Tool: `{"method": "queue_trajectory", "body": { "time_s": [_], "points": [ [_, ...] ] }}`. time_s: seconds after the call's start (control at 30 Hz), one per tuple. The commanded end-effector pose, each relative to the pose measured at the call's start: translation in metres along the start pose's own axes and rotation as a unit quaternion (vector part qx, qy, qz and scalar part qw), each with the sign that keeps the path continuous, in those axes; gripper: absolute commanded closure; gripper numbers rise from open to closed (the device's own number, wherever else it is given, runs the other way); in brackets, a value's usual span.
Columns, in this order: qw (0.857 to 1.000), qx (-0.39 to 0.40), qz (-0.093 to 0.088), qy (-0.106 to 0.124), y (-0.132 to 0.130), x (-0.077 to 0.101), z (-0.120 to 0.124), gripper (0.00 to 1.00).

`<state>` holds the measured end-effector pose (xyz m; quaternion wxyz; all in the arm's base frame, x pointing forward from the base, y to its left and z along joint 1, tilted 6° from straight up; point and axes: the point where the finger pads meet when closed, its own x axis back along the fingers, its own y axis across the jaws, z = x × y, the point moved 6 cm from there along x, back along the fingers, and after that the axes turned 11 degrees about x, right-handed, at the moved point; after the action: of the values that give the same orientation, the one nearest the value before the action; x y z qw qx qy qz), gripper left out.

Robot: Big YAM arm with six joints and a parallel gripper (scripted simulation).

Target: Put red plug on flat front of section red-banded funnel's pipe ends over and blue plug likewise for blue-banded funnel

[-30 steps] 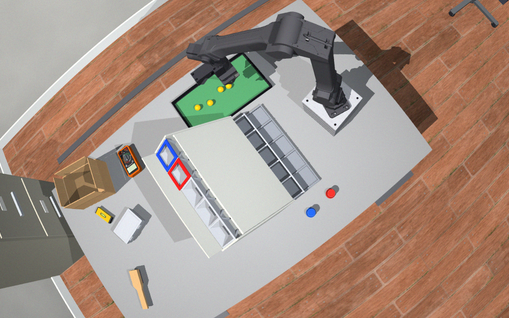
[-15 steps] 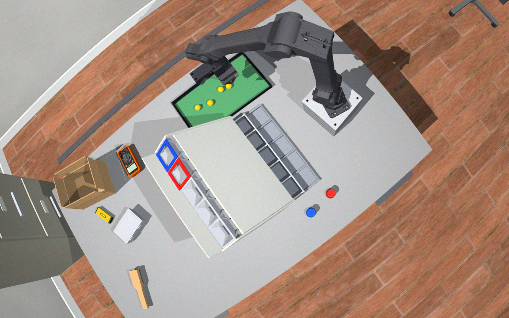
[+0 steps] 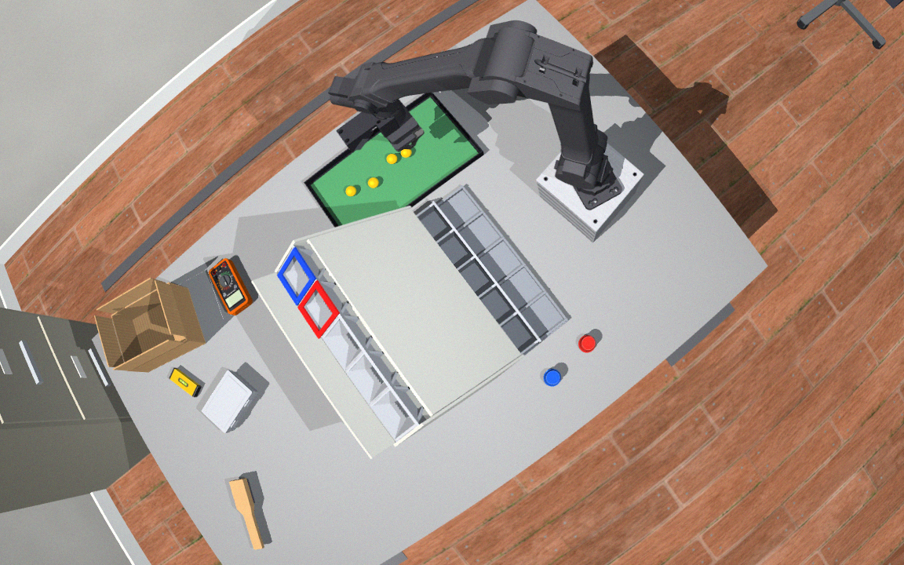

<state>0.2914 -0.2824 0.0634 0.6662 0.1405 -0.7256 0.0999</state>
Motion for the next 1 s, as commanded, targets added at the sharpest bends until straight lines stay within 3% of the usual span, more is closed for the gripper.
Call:
{"method": "queue_trajectory", "body": {
  "time_s": [0.0, 0.97],
  "points": [
    [1.0, 0.002, 0.011, -0.006, -0.0188, 0.008, -0.0058, 0.2],
    [1.0, 0.001, 0.004, -0.003, -0.0195, 0.0078, -0.0061, 0.2]
  ]
}}
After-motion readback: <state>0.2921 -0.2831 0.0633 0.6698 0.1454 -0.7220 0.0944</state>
